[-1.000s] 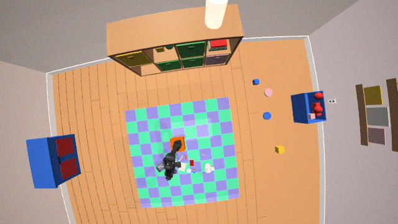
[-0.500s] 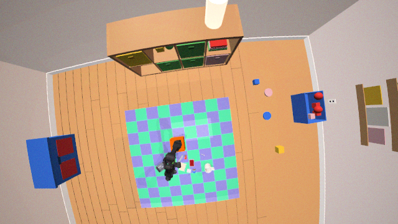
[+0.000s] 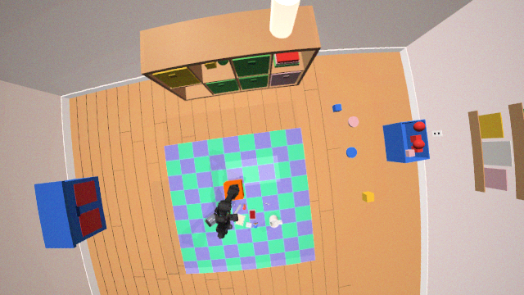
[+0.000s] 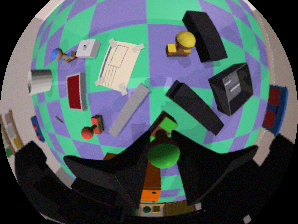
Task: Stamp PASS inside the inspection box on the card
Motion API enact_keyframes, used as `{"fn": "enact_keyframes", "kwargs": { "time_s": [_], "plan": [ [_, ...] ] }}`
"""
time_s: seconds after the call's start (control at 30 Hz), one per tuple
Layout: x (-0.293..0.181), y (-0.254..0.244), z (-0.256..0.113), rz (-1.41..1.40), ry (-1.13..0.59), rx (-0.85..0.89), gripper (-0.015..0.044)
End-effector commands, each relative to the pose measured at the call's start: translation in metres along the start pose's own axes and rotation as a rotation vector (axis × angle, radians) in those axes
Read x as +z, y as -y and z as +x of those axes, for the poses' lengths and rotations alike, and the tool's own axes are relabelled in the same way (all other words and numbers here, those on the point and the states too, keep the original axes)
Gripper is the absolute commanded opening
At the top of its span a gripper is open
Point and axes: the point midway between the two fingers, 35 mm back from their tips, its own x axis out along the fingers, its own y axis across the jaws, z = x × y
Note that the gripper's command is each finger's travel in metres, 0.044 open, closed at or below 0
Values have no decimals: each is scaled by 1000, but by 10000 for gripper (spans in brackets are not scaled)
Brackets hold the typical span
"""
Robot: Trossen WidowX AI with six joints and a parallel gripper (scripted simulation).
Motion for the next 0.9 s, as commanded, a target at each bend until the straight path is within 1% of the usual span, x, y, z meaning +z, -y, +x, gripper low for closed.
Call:
{"fn": "enact_keyframes", "kwargs": {
  "time_s": [0.0, 0.37, 0.87],
  "plan": [
    [1, 0, -4, -2, 6, -2, 0],
    [2, -2, -9, -2, 6, -2, 0],
    [39, -66, -12, -3, 13, 3, 0]
  ]
}}
